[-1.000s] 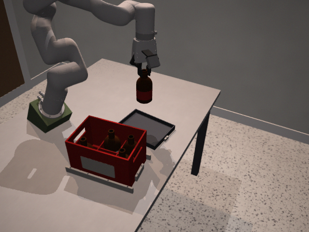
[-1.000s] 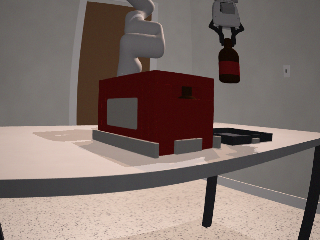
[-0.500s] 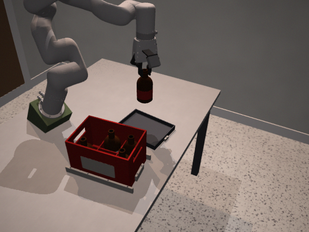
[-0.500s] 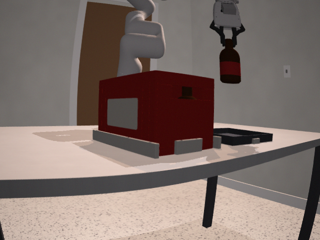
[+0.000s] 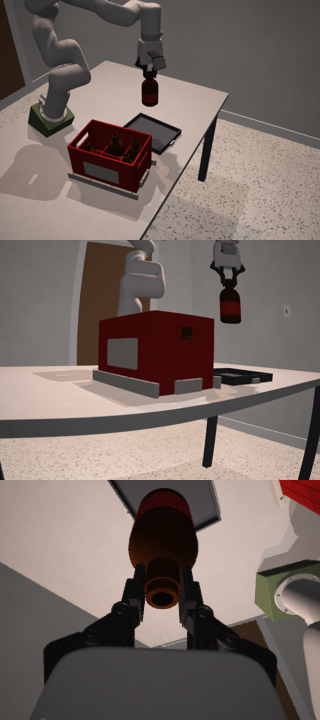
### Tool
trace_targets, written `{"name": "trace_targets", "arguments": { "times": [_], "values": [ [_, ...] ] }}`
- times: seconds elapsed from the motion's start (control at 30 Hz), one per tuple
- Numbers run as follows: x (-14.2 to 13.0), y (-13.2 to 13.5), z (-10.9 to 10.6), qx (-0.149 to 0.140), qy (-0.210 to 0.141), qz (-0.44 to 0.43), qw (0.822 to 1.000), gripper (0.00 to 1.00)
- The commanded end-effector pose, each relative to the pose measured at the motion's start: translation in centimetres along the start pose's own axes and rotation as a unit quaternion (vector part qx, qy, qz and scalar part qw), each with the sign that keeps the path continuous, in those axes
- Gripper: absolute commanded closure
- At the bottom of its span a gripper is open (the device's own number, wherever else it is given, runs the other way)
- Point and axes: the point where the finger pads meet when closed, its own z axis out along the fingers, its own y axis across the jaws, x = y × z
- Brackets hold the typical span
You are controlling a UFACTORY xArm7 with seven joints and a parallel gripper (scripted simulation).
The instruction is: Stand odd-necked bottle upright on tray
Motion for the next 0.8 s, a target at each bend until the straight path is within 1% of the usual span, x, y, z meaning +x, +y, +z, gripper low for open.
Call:
{"name": "trace_targets", "arguments": {
  "times": [0.0,0.77],
  "values": [
    [0.03,-0.08,-0.15,0.002,0.001,0.0,1.0,1.0],
    [0.02,-0.09,0.12,0.002,0.001,0.0,1.0,1.0]
  ]
}}
